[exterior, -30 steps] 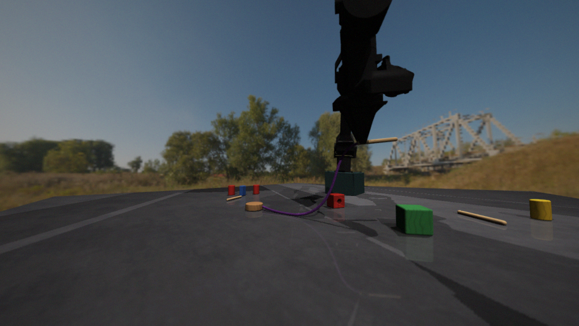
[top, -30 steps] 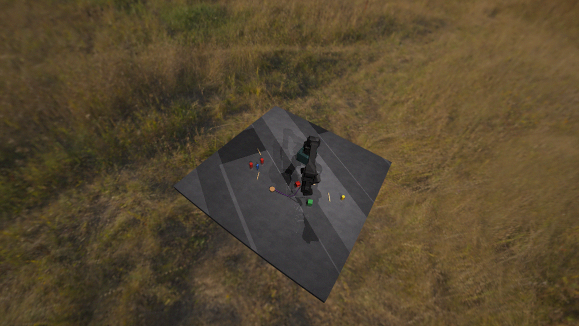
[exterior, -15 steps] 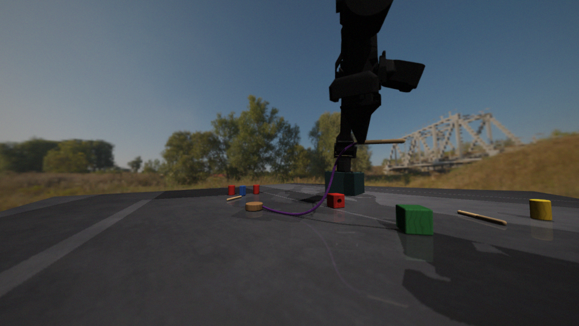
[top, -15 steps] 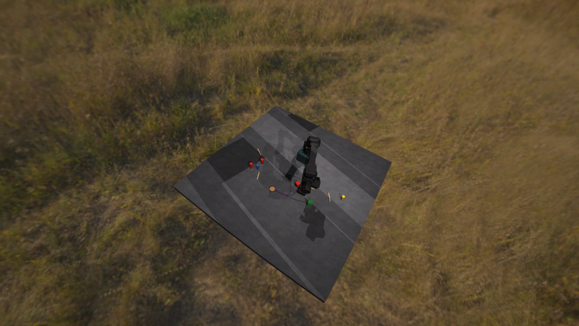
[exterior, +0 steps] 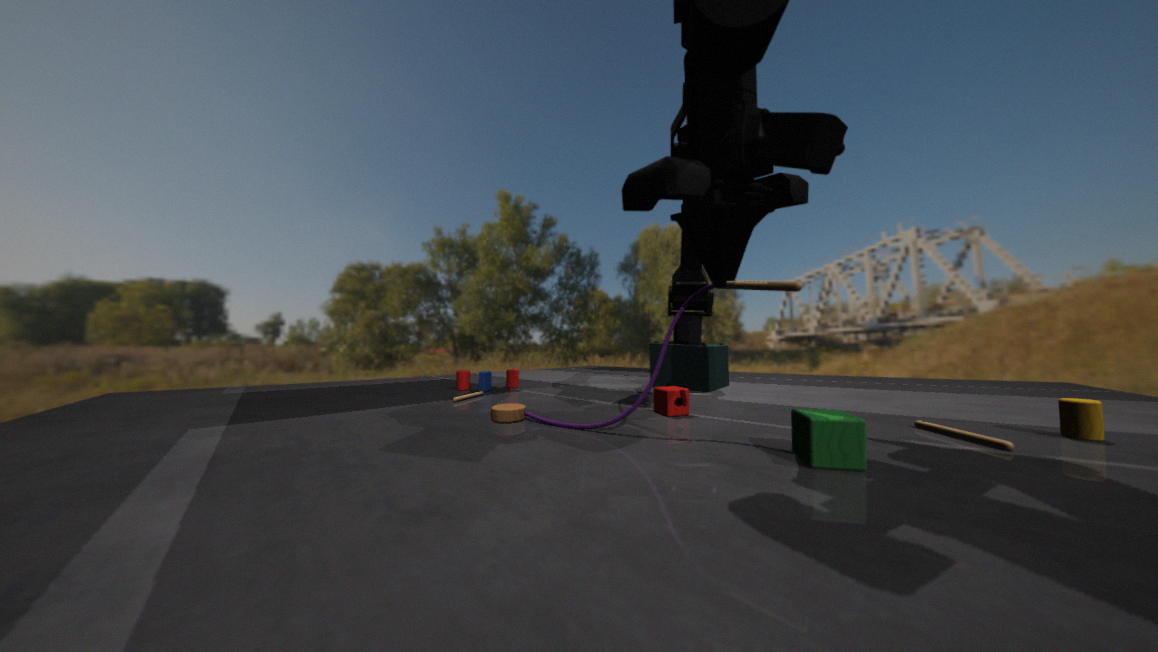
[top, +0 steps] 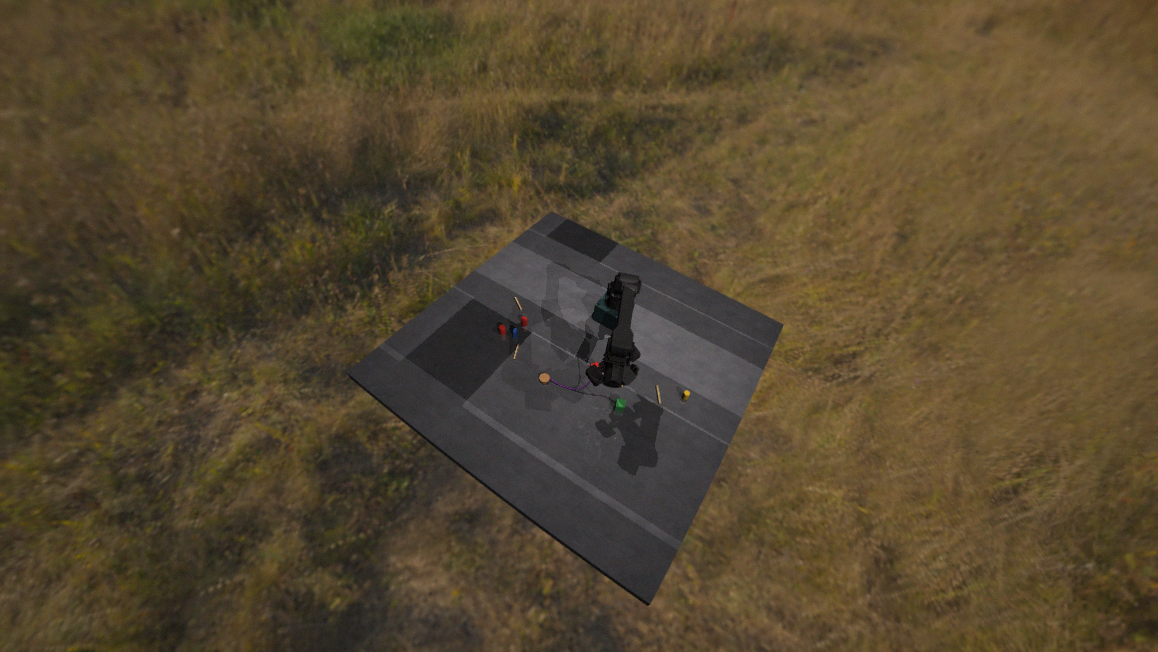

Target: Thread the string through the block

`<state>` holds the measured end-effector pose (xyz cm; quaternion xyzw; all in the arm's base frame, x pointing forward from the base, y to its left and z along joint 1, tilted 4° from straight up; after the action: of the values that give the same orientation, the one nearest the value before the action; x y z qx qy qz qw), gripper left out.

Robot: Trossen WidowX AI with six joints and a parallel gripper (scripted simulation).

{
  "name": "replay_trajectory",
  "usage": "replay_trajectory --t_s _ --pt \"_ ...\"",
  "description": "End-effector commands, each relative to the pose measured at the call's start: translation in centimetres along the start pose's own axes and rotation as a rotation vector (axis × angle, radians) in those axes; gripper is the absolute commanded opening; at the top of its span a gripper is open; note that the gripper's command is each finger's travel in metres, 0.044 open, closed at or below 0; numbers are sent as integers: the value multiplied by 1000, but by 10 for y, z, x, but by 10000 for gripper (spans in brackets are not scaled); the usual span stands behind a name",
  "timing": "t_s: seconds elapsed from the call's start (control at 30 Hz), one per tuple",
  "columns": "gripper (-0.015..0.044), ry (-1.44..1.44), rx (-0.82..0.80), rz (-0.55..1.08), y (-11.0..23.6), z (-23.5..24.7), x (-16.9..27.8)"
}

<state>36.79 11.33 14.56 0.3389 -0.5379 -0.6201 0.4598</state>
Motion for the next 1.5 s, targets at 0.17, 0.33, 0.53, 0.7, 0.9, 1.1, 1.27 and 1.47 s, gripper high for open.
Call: replay_trajectory --t_s 0.17,0.33,0.53,0.7,0.9,1.1,1.27,1.47 --pt "0 -333 10 6 1 -1 -1" --pt "0 -506 14 6 1 -1 -1" --pt "0 -714 19 4 1 -2 -2" --pt "0 -887 23 3 1 -2 -2" --pt "0 -1095 28 0 2 -2 -3" --pt "0 -1303 33 -3 2 -3 -3" --pt "0 -1477 37 -7 2 -3 -3" --pt "0 -1685 42 -13 2 -4 -4"
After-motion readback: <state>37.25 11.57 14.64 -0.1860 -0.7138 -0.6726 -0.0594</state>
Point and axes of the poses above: the point midway between the two fingers, 35 mm back from their tips, its own y axis back along the fingers, its own z axis across the jaws, x = y × z, the point moved 3 cm from there along y, back along the fingers, and after that the axes turned 9 degrees about y, right-handed, at the moved point
